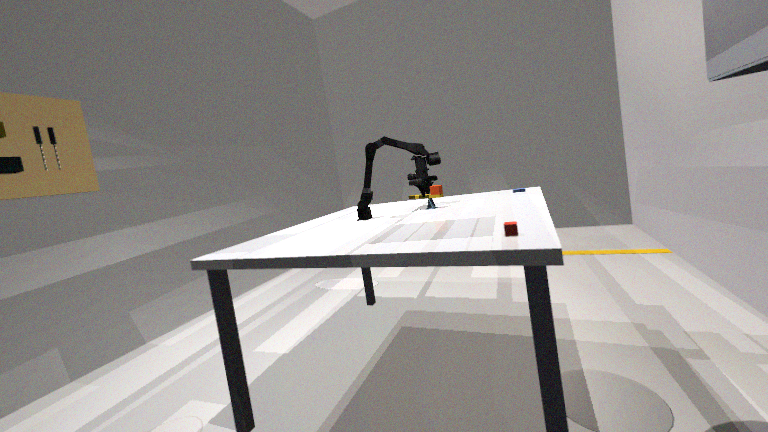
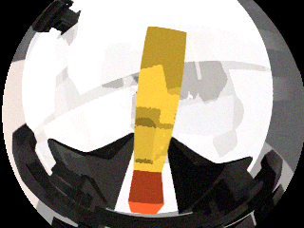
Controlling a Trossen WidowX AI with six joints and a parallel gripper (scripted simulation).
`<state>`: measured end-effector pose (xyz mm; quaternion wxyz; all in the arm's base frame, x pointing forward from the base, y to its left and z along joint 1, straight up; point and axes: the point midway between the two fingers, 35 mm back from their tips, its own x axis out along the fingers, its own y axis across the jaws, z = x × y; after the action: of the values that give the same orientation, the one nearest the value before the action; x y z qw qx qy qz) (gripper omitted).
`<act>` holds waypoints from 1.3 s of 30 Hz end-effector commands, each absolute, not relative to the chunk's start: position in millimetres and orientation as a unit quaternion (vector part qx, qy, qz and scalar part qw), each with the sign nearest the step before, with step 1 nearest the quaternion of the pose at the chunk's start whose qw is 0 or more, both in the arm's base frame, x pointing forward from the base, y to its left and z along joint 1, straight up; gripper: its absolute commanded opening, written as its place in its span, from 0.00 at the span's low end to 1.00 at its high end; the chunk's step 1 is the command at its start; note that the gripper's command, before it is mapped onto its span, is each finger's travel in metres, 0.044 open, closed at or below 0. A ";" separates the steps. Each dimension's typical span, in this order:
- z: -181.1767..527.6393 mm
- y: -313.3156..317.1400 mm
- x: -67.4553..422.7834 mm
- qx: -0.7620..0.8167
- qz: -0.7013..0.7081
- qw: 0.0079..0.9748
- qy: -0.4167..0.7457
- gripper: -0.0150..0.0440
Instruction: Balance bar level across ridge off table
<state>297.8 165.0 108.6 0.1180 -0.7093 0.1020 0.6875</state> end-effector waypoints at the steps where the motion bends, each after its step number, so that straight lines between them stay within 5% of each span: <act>1: 103.6 164.7 296.7 -0.707 0.690 0.117 0.103 0.25; 39: 107.9 164.7 296.2 -0.707 0.690 0.117 0.103 0.25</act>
<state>297.5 165.1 108.4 0.1177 -0.7093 0.1017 0.6875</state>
